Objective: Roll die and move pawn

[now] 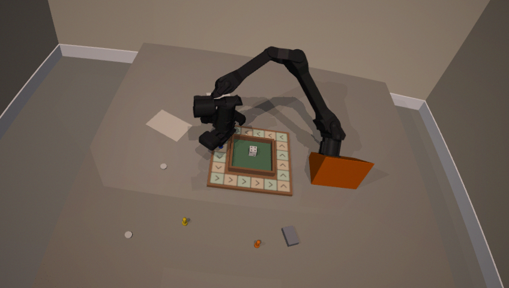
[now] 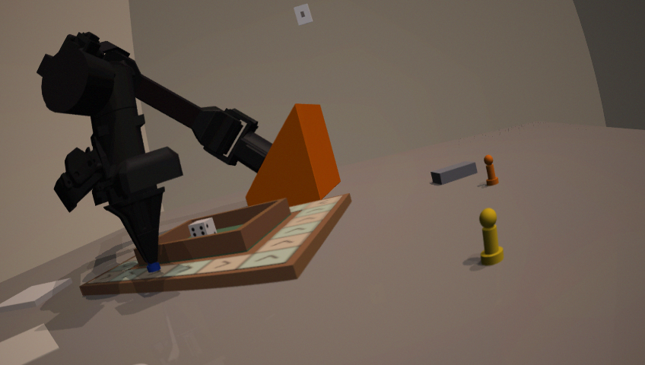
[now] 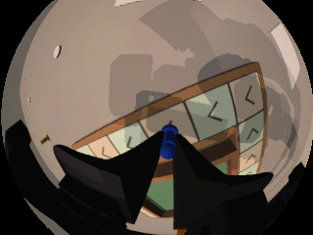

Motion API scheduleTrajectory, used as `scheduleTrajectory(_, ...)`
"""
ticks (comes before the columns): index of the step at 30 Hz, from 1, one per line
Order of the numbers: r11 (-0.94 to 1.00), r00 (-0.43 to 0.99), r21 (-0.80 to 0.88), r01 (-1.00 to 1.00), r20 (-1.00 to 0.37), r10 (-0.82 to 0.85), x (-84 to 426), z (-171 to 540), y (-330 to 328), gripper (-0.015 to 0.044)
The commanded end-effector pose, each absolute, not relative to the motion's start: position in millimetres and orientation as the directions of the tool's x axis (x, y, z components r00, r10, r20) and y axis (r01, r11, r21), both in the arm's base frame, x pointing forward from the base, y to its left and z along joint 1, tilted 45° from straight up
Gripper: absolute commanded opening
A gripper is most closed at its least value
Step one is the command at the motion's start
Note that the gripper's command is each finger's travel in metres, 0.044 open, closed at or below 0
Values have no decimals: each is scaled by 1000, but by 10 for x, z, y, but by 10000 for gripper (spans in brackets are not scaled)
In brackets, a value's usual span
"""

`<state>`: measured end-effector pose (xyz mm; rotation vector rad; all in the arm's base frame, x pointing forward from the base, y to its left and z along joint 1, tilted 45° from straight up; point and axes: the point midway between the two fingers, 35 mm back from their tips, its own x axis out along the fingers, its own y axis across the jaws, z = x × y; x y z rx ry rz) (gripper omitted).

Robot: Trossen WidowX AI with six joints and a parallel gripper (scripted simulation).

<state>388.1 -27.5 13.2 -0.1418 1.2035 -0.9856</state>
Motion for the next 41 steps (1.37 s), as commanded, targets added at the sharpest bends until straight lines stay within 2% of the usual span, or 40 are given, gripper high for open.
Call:
scheduleTrajectory(1,597,17,-573,562,-714,-700,3881,132,-275,26)
scheduleTrajectory(10,597,17,-573,561,-714,-700,3882,151,-255,263)
scheduleTrajectory(17,598,16,-577,556,-712,-702,3871,478,79,440)
scheduleTrajectory(22,630,18,-593,502,-721,-693,3668,525,260,440)
scheduleTrajectory(27,701,14,-641,312,-735,-678,2902,672,689,440)
scheduleTrajectory(33,715,2,-695,71,-717,-697,1909,825,814,440)
scheduleTrajectory(34,723,21,-663,194,-734,-679,2446,756,837,440)
scheduleTrajectory(41,723,21,-663,194,-734,-679,2446,756,837,440)
